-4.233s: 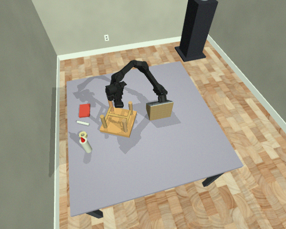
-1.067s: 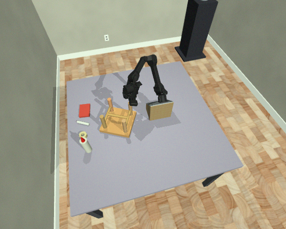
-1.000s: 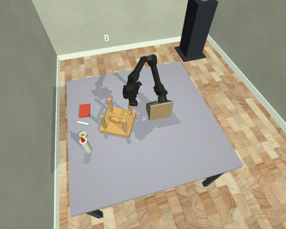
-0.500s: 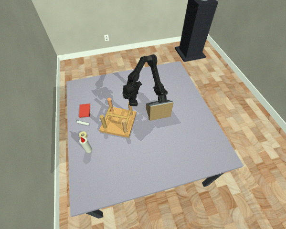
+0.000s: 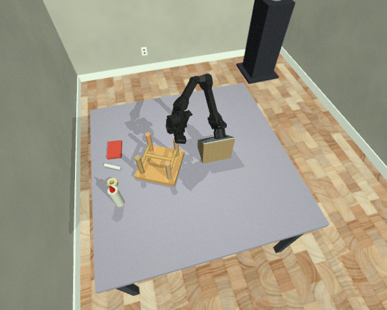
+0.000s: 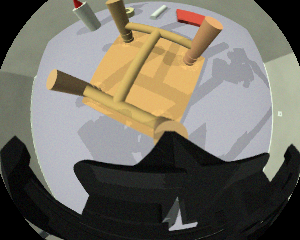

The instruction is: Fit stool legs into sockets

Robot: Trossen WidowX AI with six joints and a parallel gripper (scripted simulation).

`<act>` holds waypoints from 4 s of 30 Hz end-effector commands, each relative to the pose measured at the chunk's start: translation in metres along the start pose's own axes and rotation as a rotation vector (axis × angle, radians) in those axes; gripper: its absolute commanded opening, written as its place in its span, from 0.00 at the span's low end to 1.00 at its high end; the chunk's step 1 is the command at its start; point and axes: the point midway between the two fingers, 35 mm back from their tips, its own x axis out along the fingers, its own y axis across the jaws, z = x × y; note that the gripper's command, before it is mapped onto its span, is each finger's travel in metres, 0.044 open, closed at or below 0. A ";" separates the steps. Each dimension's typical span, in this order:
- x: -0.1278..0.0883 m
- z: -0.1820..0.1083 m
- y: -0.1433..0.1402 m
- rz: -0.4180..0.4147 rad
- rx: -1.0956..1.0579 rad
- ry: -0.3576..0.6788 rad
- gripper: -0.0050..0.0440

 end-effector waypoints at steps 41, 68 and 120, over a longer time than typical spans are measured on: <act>0.021 -0.011 -0.002 -0.013 -0.002 0.051 0.10; 0.023 -0.012 -0.002 -0.013 -0.002 0.051 0.10; -0.023 0.025 0.006 0.010 -0.002 -0.015 0.10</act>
